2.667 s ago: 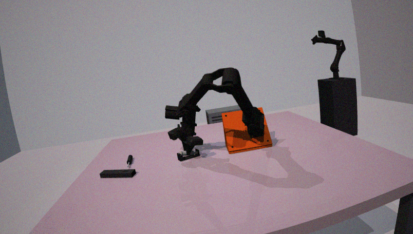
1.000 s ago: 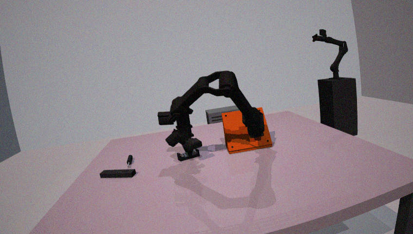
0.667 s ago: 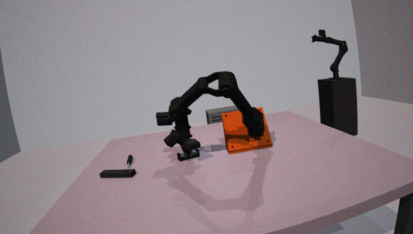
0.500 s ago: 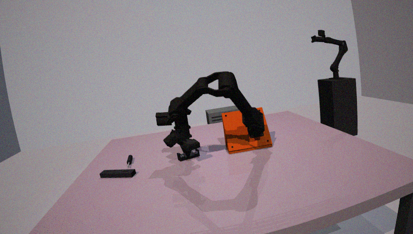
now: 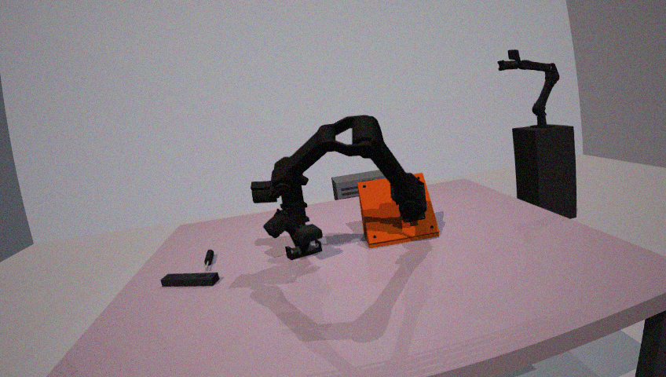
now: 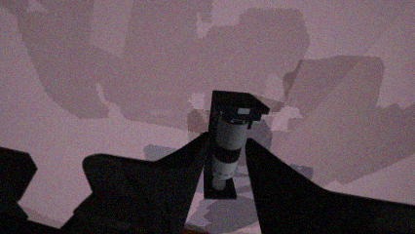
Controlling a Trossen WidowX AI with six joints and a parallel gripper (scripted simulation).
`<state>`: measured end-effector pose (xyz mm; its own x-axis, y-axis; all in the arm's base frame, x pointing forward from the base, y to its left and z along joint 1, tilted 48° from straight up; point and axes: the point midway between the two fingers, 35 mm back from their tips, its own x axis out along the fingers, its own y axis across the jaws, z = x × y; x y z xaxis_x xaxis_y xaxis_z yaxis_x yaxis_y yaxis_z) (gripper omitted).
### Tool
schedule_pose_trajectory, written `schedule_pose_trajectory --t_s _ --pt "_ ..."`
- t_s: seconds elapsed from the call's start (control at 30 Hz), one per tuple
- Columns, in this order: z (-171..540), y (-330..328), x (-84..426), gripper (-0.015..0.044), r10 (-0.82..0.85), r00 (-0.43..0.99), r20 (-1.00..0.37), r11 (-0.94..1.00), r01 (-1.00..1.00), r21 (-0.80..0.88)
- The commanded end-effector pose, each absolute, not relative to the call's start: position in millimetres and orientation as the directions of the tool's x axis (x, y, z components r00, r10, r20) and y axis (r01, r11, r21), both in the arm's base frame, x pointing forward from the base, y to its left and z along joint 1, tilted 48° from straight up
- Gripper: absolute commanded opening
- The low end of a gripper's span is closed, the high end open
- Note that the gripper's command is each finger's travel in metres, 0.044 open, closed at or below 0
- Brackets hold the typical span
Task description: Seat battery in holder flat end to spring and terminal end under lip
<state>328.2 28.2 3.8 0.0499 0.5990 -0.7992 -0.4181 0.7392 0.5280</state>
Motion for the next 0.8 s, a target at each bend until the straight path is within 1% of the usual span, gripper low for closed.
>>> schedule_pose_trajectory --t_s 0.0,0.23,0.37,0.57,0.6,0.77 --pt "7 25 328 0.0170 0.599 0.050 -0.799 0.740 -0.416 0.529" --pt "14 17 328 0.0170 0.599 0.050 -0.799 0.739 -0.418 0.528" --pt "18 10 329 0.0275 0.597 0.053 -0.800 0.744 -0.408 0.528" --pt "50 -25 328 0.0433 0.594 0.052 -0.803 0.744 -0.413 0.524" --pt "54 -30 327 0.0440 0.595 0.051 -0.802 0.743 -0.415 0.525" --pt "60 -38 327 0.0440 0.596 0.049 -0.801 0.741 -0.418 0.526"
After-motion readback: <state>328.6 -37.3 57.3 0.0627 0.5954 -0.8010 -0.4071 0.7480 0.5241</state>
